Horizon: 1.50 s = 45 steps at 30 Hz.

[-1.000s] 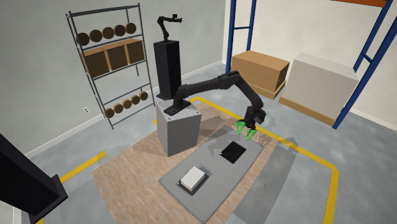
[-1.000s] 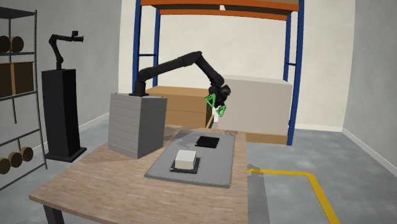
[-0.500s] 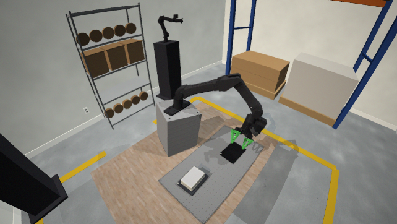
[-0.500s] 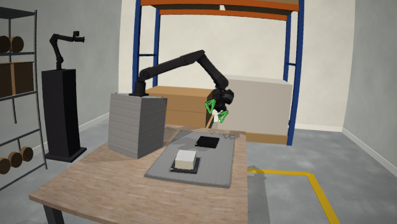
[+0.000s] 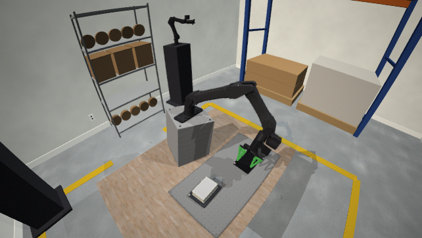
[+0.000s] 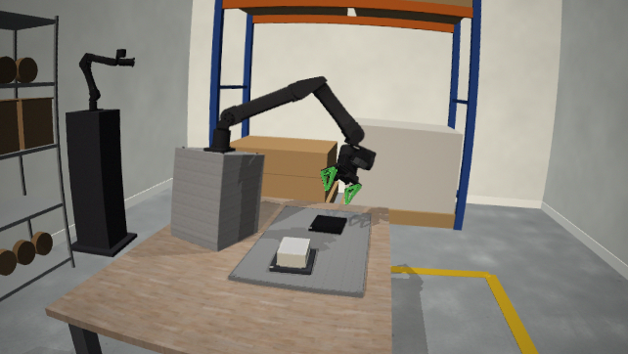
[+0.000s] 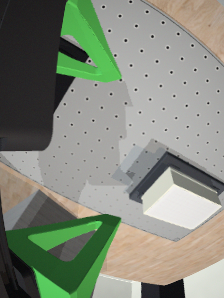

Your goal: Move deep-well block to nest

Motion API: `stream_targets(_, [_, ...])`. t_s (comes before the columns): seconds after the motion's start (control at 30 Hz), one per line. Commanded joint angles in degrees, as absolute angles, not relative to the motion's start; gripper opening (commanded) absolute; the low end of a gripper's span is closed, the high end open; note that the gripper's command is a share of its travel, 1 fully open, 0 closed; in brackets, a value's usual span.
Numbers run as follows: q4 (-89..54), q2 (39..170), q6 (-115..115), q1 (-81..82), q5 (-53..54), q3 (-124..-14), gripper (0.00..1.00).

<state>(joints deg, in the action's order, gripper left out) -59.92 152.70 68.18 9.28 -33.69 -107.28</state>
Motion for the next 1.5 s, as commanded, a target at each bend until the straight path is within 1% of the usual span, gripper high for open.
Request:
stream_targets(0.0, [-57.7,151.7,67.8,6.7,-30.3,-106.2,1.00])
stream_targets(0.07, [-56.6,151.5,67.4,5.0,-28.6,-105.3,1.00])
stream_targets(0.17, [-53.5,151.0,65.7,3.4,-29.0,-102.6,1.00])
stream_targets(0.27, [-52.3,150.6,65.7,0.1,-25.0,-101.5,1.00])
stream_targets(0.4, [-50.5,150.4,64.7,-1.1,-24.8,-100.0,1.00])
stream_targets(0.67, [-45.1,149.0,63.4,-9.2,-16.7,-95.3,1.00])
stream_targets(0.73, [-43.6,149.0,62.2,-10.5,-16.6,-94.0,1.00])
stream_targets(0.83, [-41.2,148.3,61.9,-14.1,-12.6,-91.9,1.00])
stream_targets(0.97, [-39.5,147.9,61.3,-16.1,-11.1,-90.5,1.00])
stream_targets(1.17, [-34.0,146.7,60.0,-23.1,-4.3,-85.7,1.00])
stream_targets(1.27, [-32.5,146.9,58.0,-25.1,-4.4,-84.6,1.00])
stream_targets(1.47, [-25.9,145.4,56.8,-33.3,3.8,-79.0,1.00])
